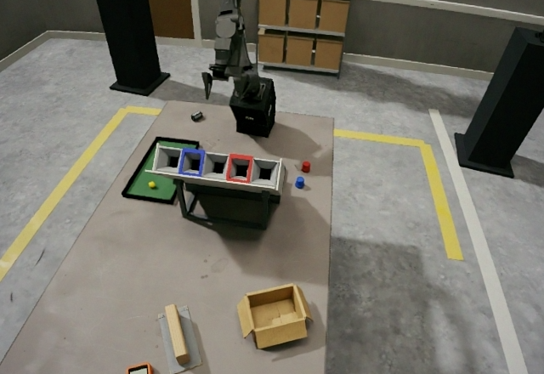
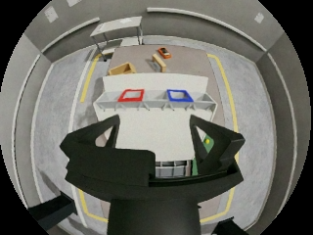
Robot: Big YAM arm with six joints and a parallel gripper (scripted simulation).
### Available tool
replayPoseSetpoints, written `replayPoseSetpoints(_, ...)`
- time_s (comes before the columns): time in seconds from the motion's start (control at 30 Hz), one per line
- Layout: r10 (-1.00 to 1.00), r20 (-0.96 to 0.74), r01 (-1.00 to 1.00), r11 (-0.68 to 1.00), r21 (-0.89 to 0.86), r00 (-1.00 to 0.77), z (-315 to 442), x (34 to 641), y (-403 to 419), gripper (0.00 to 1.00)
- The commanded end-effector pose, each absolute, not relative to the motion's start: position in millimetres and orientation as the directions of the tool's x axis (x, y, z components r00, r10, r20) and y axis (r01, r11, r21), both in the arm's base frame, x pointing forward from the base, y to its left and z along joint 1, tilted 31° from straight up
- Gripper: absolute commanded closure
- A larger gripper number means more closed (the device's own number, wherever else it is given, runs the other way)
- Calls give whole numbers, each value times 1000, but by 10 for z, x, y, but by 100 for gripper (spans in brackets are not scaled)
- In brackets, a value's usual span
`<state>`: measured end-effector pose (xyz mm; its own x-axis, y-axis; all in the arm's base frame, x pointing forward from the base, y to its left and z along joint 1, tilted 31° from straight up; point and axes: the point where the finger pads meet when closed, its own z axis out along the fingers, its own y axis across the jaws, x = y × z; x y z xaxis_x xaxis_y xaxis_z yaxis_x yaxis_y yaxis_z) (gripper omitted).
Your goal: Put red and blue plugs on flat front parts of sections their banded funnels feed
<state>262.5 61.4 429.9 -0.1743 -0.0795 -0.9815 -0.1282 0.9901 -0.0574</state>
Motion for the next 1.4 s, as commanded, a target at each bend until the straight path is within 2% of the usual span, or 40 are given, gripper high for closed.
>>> replayPoseSetpoints(0.0, -56, -993, -117, 992, -43, -106, 4729, 2612, 574, 0)
replayPoseSetpoints(1.37, -59, -993, -117, 992, -46, -106, 4771, 2688, 554, 0)
